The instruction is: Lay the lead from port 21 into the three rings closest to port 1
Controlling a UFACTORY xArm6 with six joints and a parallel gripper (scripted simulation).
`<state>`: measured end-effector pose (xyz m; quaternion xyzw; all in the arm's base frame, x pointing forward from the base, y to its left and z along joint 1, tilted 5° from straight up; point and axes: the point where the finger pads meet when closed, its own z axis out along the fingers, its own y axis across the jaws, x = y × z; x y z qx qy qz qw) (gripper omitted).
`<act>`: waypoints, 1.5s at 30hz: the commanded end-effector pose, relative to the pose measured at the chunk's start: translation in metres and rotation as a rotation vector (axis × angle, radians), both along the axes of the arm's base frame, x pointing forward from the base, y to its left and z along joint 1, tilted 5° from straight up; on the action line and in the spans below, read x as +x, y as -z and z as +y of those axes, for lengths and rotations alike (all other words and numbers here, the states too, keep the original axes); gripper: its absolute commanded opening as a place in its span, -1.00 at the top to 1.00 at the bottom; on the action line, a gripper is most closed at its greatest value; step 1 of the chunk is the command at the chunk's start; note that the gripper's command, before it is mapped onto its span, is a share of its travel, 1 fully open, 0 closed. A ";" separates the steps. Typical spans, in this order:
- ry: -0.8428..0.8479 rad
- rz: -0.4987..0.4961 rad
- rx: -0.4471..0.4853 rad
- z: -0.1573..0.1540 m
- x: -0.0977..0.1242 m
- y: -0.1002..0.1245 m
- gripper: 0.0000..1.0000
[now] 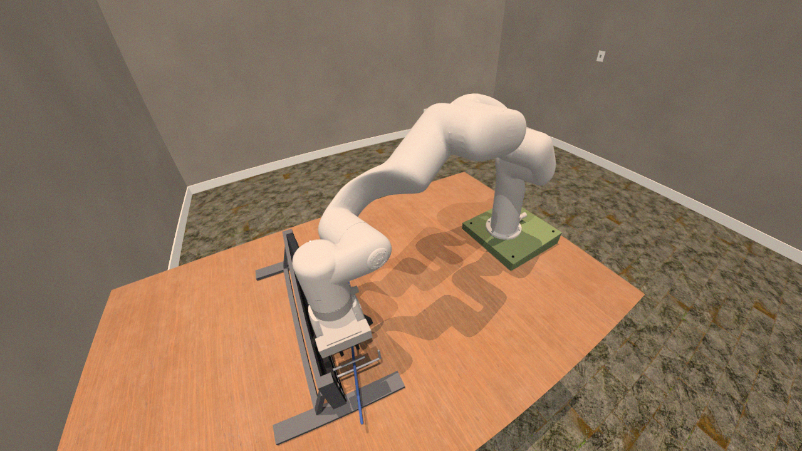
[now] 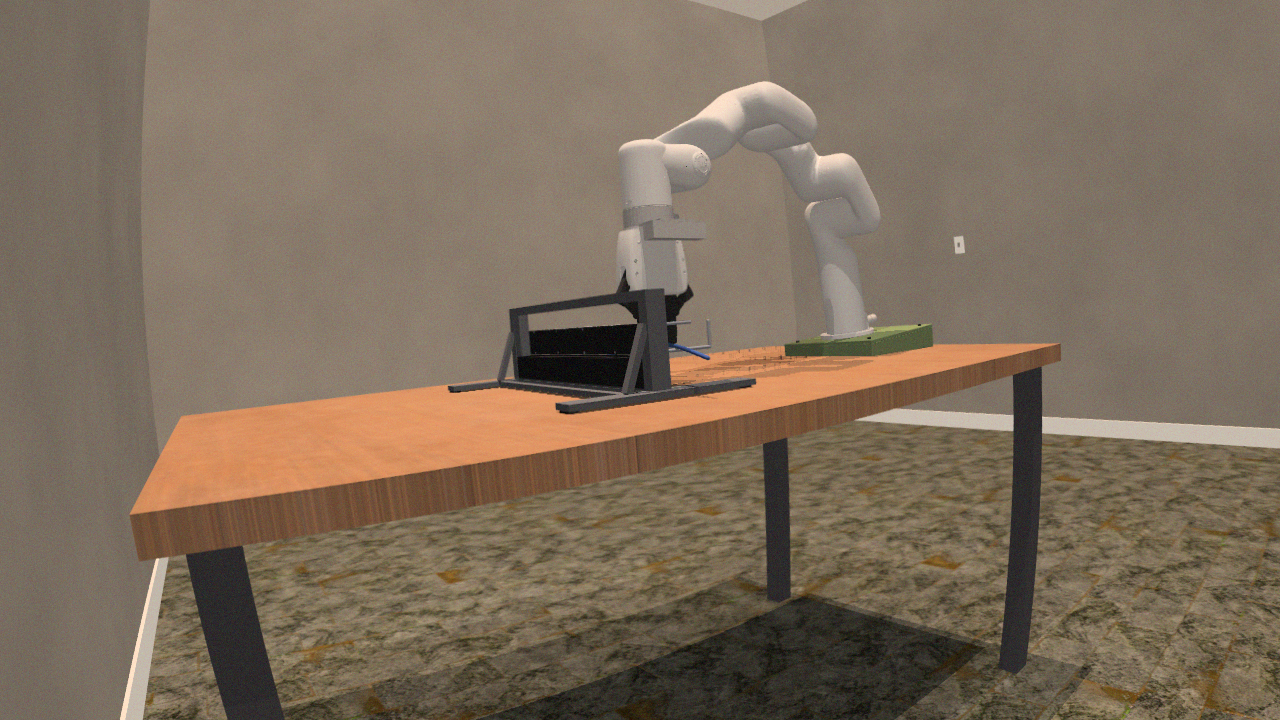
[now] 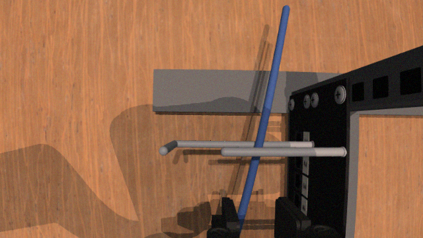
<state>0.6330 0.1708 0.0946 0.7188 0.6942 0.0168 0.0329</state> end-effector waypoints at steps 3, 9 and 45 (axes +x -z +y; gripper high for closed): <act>0.000 -0.005 0.002 0.000 0.001 -0.003 0.33; 0.000 -0.005 0.002 0.001 0.001 -0.005 0.33; 0.000 -0.005 0.002 0.002 -0.004 -0.080 0.33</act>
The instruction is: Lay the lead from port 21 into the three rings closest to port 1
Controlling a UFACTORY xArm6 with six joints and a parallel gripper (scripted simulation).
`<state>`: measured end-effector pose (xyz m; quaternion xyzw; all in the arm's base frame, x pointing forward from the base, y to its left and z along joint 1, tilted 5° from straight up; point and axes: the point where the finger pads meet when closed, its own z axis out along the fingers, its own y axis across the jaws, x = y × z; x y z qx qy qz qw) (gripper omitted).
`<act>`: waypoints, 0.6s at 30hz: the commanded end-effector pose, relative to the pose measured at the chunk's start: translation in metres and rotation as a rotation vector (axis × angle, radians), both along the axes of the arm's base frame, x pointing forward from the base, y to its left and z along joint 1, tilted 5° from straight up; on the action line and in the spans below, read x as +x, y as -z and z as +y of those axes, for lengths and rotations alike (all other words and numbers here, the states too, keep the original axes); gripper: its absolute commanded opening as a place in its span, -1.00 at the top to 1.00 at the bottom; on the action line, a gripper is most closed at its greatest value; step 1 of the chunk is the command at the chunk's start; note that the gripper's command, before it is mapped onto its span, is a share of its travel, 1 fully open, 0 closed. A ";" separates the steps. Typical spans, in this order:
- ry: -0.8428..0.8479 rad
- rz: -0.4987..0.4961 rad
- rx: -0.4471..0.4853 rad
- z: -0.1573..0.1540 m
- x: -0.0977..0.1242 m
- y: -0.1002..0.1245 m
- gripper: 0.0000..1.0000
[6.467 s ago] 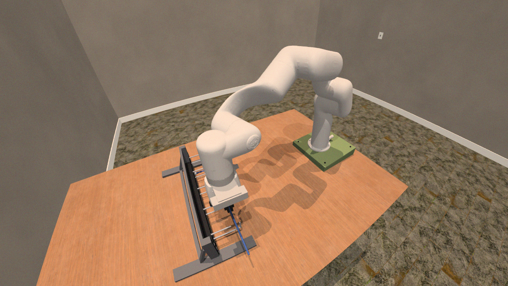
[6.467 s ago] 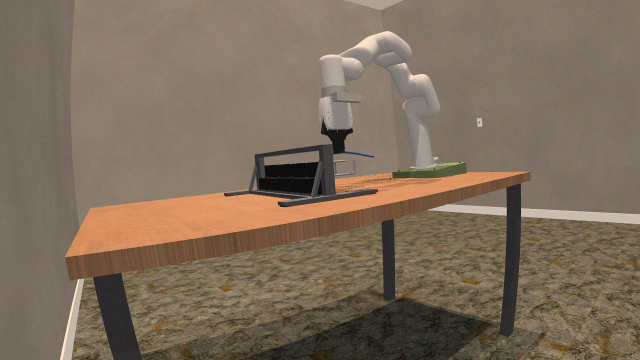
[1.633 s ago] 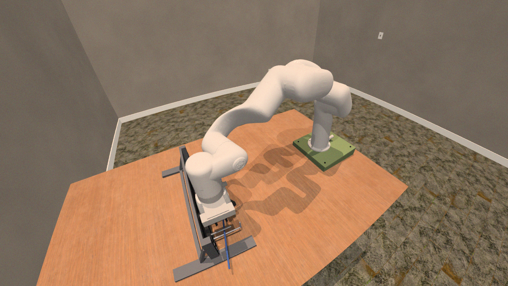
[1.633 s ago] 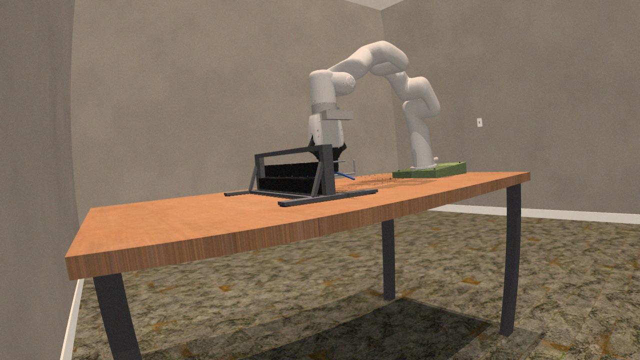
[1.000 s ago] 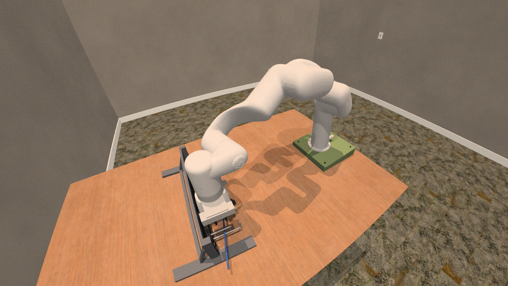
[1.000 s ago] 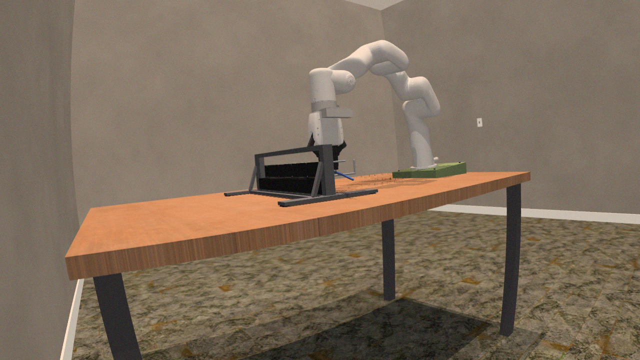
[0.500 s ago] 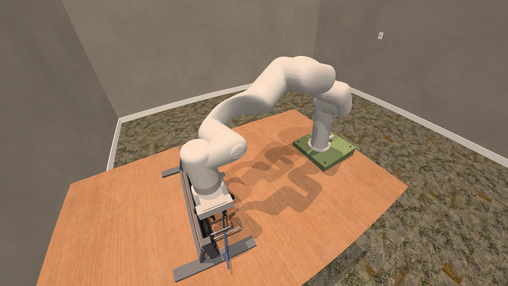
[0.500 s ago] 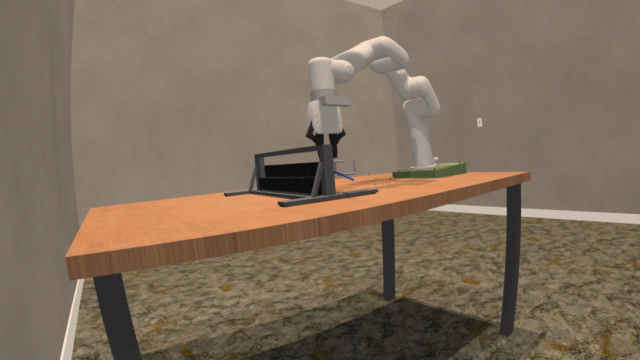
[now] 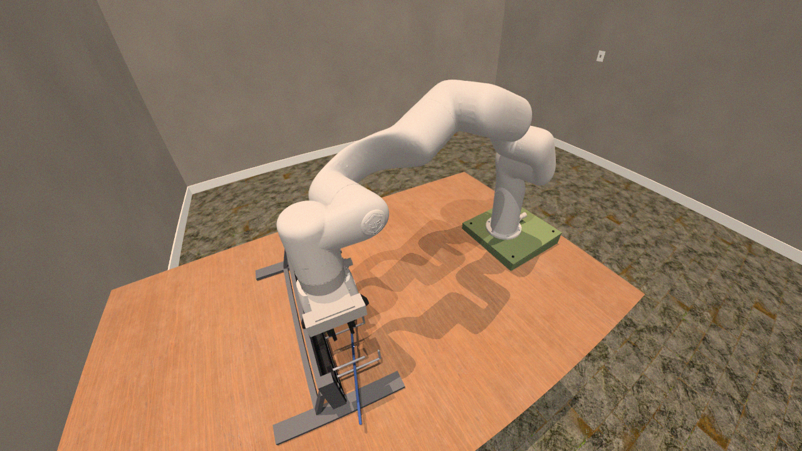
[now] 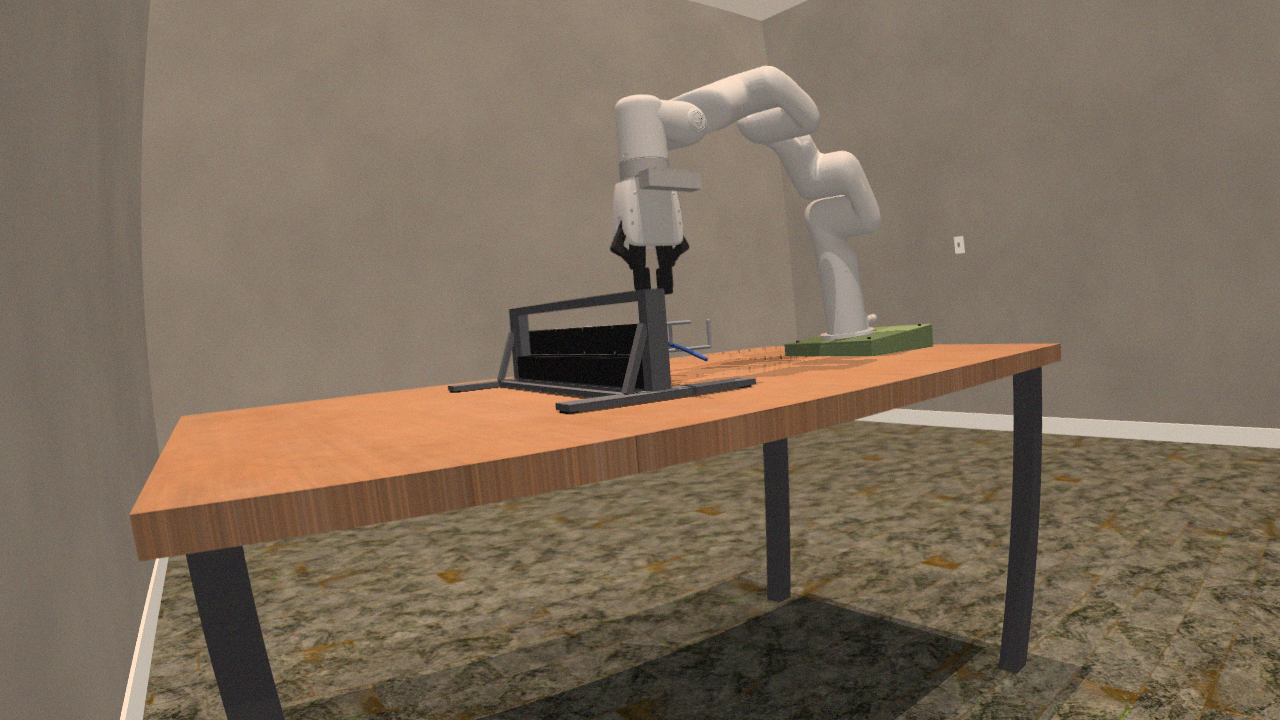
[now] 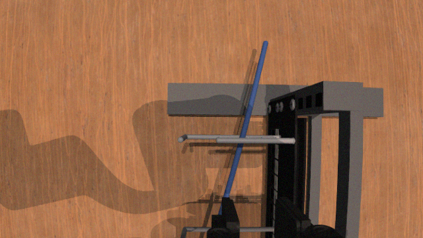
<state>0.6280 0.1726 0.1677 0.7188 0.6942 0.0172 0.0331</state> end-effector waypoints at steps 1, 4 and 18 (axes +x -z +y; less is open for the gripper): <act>0.000 -0.005 0.001 0.000 0.001 -0.007 0.33; 0.000 -0.005 0.001 0.000 0.001 -0.008 0.33; 0.000 -0.005 0.001 0.000 0.001 -0.008 1.00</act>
